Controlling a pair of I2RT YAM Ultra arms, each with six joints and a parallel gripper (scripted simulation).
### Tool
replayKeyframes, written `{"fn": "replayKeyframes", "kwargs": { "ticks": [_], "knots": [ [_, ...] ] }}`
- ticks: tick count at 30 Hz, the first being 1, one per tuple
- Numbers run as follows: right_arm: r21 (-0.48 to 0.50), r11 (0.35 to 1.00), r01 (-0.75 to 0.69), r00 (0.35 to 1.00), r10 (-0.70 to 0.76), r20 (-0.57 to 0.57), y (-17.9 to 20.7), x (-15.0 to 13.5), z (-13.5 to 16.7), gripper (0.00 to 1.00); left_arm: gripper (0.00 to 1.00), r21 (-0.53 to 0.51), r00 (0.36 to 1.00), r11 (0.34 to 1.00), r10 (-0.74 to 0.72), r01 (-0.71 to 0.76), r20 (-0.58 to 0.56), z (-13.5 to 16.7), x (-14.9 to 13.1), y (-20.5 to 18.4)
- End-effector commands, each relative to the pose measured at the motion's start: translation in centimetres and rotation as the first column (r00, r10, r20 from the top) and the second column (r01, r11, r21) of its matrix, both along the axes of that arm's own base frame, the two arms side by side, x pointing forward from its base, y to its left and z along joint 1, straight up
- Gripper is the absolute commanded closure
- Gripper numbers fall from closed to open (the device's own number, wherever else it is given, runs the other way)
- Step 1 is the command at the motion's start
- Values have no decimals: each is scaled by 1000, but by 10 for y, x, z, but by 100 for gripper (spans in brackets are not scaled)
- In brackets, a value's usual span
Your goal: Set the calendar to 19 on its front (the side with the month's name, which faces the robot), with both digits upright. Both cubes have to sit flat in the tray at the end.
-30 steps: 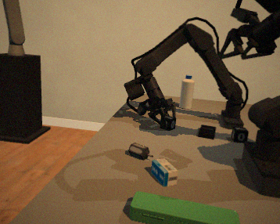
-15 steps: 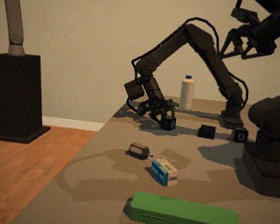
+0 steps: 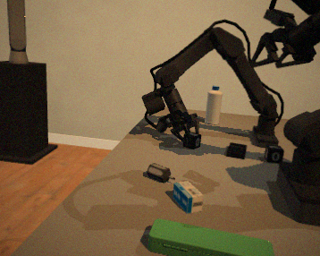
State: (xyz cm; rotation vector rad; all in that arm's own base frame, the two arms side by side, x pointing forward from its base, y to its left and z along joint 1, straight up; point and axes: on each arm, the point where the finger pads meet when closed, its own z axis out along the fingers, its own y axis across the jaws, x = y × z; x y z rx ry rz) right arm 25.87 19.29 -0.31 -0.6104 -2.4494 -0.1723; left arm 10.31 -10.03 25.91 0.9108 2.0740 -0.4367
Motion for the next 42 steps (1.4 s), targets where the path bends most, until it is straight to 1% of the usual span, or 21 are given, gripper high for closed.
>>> {"fn": "replayKeyframes", "kwargs": {
  "ticks": [1,3,4,5,7,8,11,16,18,20,22,24,26,27,29,33,36,38,39,41,42],
  "knots": [
    [18,1000,11,999,-12,33,2,2,12,62,0,-20,1000,1000,-20,20,0,1,-6,-5],
    [15,1000,4,999,-4,32,2,3,11,63,0,-20,1000,1000,-20,20,0,1,-6,-5],
    [19,1000,12,999,-12,37,2,2,12,74,0,-20,1000,1000,-20,20,0,1,-6,-5],
    [23,1000,6,999,-7,40,2,2,12,63,0,-20,1000,1000,-20,20,0,1,-6,-5],
    [23,1000,6,999,-7,40,2,2,12,63,0,-20,1000,1000,-20,20,0,1,-6,-5],
    [16,1000,6,1000,-6,27,1,1,17,60,0,-20,1000,1000,-20,20,0,1,-6,-5],
    [20,1000,6,999,-6,38,2,3,32,60,0,-20,1000,1000,-20,20,0,1,-6,-5],
    [20,1000,6,999,-6,38,1,2,69,60,0,-20,1000,1000,-20,20,0,1,-6,-5],
    [20,1000,6,999,-6,38,1,2,77,60,0,-20,1000,1000,-20,20,0,1,-6,-5],
    [27,1000,4,998,-5,58,3,6,75,60,0,-20,1000,1000,-20,20,0,1,-6,-5],
    [30,1000,-6,997,4,71,2,10,65,60,0,-20,1000,1000,-20,20,0,1,-6,-5],
    [30,1000,-6,997,4,71,2,10,65,60,0,-20,1000,1000,-20,20,0,1,-6,-5],
    [35,999,-6,996,3,87,1,17,47,60,0,-20,1000,1000,-20,20,0,1,-6,-5],
    [26,1000,-6,997,4,75,-2,15,35,60,0,-20,1000,1000,-20,20,0,1,-6,-5],
    [20,1000,-6,998,5,61,-4,14,23,60,0,-20,1000,1000,-20,20,0,1,-6,-5],
    [7,1000,7,1000,-7,14,-7,7,16,60,0,-20,1000,1000,-20,20,0,1,-6,-5],
    [-3,999,-41,991,41,126,-11,26,17,60,0,-20,1000,1000,-20,20,0,1,-6,-5],
    [-51,997,-61,970,71,231,-21,45,17,60,0,-20,1000,1000,-20,20,0,1,-6,-5],
    [-96,994,-43,962,68,266,-24,48,16,60,0,-20,1000,1000,-20,20,0,1,-6,-5],
    [-96,994,-43,962,68,266,-24,48,16,60,0,-20,1000,1000,-20,20,0,1,-6,-5],
    [-143,989,-40,943,84,321,-26,55,15,60,0,-20,1000,1000,-20,20,0,1,-6,-5]
  ]
}}
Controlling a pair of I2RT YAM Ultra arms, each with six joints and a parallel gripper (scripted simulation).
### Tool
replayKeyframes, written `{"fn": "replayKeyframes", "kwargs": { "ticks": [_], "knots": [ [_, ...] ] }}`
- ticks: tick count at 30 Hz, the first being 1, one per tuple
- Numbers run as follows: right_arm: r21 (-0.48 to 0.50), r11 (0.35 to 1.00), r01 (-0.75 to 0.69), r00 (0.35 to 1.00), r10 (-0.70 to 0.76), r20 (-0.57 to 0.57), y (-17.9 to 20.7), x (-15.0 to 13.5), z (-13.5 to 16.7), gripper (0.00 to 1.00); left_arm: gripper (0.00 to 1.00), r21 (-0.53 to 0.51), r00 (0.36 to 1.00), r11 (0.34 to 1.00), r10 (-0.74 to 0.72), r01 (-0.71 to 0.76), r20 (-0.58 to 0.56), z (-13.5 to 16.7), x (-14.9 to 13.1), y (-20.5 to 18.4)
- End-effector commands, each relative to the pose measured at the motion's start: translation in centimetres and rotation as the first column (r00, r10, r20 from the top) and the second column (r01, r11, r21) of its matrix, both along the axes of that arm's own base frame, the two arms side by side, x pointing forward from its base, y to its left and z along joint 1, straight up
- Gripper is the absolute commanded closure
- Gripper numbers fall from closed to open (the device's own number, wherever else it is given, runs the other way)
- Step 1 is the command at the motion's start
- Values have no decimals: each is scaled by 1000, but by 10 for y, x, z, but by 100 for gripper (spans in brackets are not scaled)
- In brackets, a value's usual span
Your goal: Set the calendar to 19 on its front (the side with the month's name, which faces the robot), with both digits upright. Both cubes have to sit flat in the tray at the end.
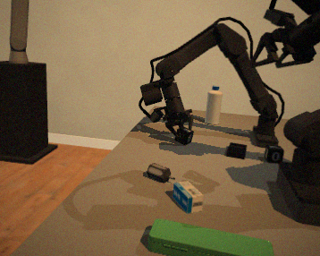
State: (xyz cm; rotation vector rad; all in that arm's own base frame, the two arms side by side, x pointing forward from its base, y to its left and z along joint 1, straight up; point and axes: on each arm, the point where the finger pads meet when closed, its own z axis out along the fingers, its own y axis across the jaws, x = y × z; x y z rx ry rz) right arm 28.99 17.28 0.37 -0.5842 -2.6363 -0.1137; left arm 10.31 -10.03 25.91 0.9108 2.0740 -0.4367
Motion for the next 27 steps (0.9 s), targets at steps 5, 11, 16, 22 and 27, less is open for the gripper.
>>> {"fn": "replayKeyframes", "kwargs": {
  "ticks": [5,11,16,22,27],
  "knots": [
    [-186,983,-6,934,71,350,-6,36,14,60,0,-20,1000,1000,-20,20,0,1,-6,-5],
    [-289,956,52,845,113,523,-2,43,25,60,0,-20,1000,1000,-20,20,0,1,-6,-5],
    [-334,937,107,798,119,590,0,42,26,60,0,-20,1000,1000,-20,20,0,1,-6,-5],
    [-387,887,251,665,132,735,3,36,29,60,0,-20,1000,1000,-20,20,0,1,-6,-5],
    [-395,858,328,553,164,817,8,24,27,60,0,-20,1000,1000,-20,20,0,1,-6,-5]
  ]
}}
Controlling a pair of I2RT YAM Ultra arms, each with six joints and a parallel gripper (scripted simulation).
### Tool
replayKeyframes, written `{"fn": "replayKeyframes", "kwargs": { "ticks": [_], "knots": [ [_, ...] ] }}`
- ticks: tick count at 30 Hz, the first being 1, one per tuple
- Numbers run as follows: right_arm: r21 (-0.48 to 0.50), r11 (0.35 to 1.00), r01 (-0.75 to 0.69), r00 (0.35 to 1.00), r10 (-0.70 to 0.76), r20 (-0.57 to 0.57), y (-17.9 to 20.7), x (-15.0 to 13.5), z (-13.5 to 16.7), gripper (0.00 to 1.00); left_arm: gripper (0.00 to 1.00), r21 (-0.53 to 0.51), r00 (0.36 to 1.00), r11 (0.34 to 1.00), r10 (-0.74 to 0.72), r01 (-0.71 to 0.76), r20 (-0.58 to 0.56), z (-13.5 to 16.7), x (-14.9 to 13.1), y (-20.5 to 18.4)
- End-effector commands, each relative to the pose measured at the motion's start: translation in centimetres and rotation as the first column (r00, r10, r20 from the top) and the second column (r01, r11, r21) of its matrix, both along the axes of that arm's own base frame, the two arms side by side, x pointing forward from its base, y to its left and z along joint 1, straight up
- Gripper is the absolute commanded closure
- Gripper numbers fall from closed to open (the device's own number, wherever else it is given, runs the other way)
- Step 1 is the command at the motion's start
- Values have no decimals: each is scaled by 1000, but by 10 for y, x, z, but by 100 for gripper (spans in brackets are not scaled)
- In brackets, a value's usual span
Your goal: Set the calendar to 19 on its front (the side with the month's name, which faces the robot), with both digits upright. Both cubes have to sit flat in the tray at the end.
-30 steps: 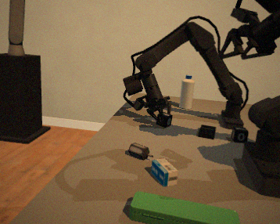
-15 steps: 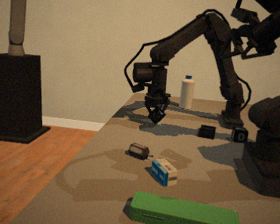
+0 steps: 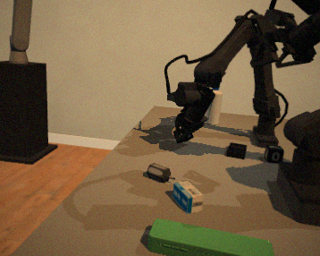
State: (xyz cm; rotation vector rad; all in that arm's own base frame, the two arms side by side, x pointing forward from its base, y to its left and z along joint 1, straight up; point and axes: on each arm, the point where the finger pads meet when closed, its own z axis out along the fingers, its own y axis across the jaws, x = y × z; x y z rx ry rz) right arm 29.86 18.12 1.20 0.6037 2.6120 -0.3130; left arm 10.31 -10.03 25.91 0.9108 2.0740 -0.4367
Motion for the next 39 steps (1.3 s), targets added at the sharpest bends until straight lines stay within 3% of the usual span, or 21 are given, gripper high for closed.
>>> {"fn": "replayKeyframes", "kwargs": {
  "ticks": [1,12,17,31,39],
  "knots": [
    [-26,997,76,967,-67,246,0,11,15,60,0,-20,1000,1000,-20,20,0,1,-6,-5],
    [-81,995,51,886,-8,463,8,-20,8,60,0,-20,1000,1000,-20,20,0,1,-6,-5],
    [-122,992,12,897,44,440,6,-34,1,60,0,-20,1000,1000,-20,20,0,1,-6,-5],
    [-82,996,20,888,20,459,12,-22,12,60,0,-20,1000,1000,-20,20,0,1,-6,-5],
    [-107,994,16,895,33,445,8,-28,0,60,0,-20,1000,1000,-20,20,0,1,-6,-5]
  ]
}}
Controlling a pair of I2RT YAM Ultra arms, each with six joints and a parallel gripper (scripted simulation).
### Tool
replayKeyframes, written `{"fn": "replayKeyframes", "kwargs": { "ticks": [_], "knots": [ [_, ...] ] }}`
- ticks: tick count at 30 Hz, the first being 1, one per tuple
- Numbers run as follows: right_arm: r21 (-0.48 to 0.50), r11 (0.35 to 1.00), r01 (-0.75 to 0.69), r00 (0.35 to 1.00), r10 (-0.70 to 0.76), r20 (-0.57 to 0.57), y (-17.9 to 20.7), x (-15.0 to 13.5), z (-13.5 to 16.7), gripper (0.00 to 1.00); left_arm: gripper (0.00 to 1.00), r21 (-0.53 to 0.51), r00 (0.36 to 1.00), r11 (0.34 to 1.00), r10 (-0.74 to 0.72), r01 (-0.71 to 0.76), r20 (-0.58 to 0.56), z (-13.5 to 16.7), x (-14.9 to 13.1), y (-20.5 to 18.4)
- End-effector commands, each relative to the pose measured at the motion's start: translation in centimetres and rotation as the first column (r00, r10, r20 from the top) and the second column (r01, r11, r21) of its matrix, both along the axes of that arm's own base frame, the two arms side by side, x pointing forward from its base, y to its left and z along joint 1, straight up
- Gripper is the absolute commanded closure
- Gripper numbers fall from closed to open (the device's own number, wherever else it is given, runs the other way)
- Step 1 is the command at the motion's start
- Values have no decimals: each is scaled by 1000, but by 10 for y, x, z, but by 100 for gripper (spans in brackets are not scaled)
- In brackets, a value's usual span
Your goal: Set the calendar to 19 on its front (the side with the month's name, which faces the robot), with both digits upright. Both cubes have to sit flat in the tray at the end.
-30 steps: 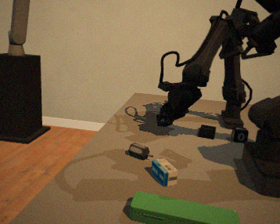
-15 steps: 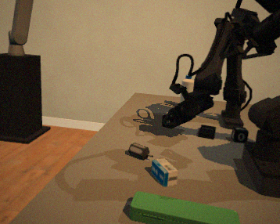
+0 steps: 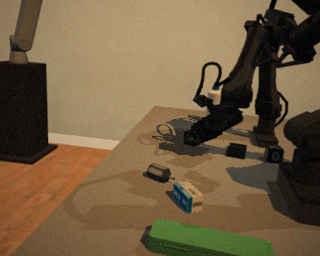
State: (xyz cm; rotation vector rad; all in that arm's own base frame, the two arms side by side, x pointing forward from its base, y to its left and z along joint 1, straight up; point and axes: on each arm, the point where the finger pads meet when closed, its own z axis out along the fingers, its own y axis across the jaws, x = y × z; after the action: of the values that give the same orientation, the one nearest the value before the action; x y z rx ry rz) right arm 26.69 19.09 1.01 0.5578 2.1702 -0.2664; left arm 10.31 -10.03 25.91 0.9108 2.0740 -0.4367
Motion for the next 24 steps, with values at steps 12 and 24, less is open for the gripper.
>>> {"fn": "replayKeyframes", "kwargs": {
  "ticks": [12,24],
  "knots": [
    [-16,1000,-1,1000,1,28,-2,0,-6,60,0,-20,1000,1000,-20,20,0,1,-6,-5],
    [-20,1000,-1,999,2,35,-2,-1,-10,60,0,-20,1000,1000,-20,20,0,1,-6,-5]
  ]
}}
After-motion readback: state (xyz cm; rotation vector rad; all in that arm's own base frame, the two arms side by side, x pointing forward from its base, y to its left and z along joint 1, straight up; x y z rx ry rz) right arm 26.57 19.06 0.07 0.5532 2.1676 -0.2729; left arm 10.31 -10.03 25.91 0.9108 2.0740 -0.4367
